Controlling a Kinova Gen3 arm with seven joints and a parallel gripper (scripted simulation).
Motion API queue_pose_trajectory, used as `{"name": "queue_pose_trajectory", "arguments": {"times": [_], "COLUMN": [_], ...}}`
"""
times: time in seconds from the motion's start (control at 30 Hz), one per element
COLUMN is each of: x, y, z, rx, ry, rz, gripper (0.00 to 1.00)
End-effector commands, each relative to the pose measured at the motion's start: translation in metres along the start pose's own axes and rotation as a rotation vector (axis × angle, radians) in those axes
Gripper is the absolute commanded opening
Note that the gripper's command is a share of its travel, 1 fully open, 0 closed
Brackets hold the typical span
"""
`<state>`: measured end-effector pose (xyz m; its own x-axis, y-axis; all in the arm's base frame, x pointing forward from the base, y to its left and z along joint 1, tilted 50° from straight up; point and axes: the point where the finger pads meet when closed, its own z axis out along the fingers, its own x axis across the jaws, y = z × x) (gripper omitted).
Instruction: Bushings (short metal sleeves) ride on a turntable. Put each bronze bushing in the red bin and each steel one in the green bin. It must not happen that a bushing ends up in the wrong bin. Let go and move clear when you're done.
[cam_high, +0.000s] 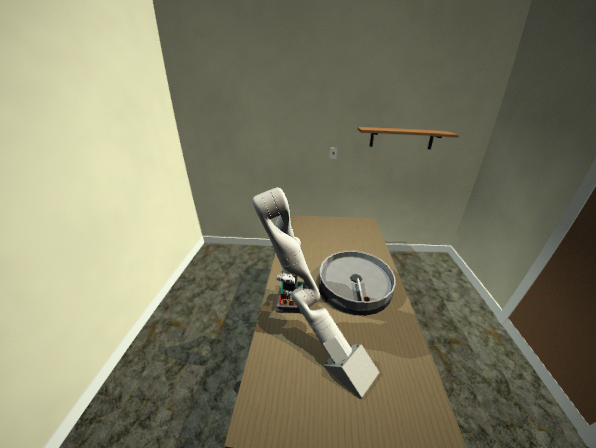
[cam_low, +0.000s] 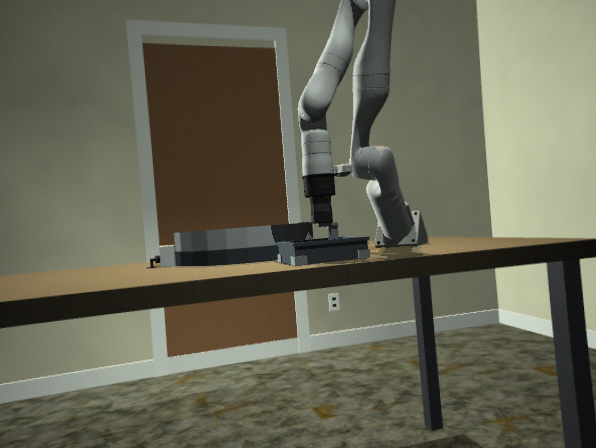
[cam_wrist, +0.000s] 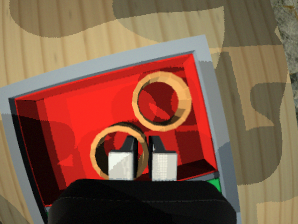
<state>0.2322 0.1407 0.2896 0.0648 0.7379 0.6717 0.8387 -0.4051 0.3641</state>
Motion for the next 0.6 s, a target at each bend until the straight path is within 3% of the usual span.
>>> {"name": "queue_pose_trajectory", "arguments": {"times": [0.0, 0.23, 0.27, 0.57], "x": [0.0002, 0.0002, 0.0002, 0.0002], "y": [0.0003, 0.0003, 0.0003, 0.0003], "z": [-0.0001, 0.0000, 0.0000, 0.0000], "rx": [-0.001, 0.000, 0.000, 0.000], "ry": [0.001, 0.000, 0.000, 0.000], "rz": [0.000, 0.000, 0.000, 0.000], "gripper": [0.00, 0.00, 0.47, 0.47]}}
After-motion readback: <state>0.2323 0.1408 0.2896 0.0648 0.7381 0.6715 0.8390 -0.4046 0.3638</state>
